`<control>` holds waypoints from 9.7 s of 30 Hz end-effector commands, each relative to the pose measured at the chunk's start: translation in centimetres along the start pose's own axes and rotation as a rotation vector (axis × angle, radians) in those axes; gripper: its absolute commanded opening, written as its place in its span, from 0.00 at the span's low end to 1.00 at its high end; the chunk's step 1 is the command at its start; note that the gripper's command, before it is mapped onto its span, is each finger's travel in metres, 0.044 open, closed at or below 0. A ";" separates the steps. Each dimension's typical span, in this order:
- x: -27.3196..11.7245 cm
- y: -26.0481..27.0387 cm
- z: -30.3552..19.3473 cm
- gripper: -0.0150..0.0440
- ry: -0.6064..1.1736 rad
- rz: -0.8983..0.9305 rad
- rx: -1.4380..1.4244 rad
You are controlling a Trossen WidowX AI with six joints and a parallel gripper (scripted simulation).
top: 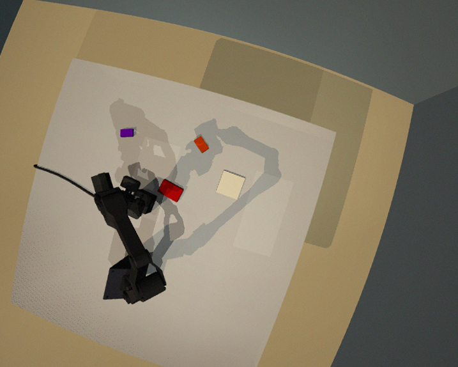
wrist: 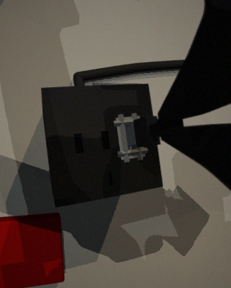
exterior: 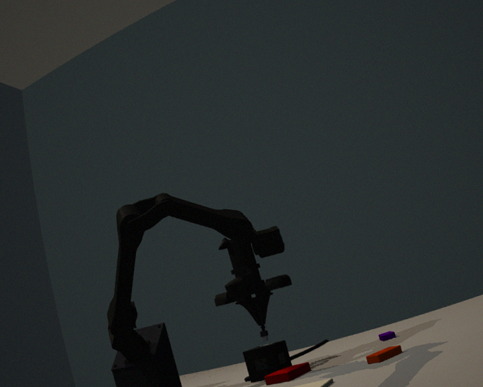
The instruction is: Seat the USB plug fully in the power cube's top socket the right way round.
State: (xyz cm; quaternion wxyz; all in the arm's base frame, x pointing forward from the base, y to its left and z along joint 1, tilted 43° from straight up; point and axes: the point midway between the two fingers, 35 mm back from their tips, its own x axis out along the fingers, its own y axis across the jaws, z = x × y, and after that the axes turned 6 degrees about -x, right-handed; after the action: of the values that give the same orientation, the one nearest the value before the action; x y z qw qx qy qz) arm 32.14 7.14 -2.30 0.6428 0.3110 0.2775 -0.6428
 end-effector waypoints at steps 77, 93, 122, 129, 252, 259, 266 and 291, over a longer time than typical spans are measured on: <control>1.0 0.0 -0.2 0.25 0.017 -0.001 -0.013; 1.2 0.0 -0.2 0.25 0.017 -0.001 -0.013; 1.5 0.0 -0.2 0.25 0.017 -0.001 -0.013; 1.6 0.0 -0.2 0.25 0.017 -0.001 -0.013; 2.1 0.0 -0.3 0.42 0.023 0.003 -0.013; 1.5 0.0 -0.3 0.42 0.024 0.002 -0.013; 0.8 0.0 -0.3 0.42 0.024 0.002 -0.013; -0.6 0.0 -0.4 0.42 0.020 0.004 -0.018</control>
State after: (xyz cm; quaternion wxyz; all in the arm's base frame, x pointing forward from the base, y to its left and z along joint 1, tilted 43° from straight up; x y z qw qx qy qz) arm 32.17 7.83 -2.05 0.6440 0.3125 0.2886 -0.6358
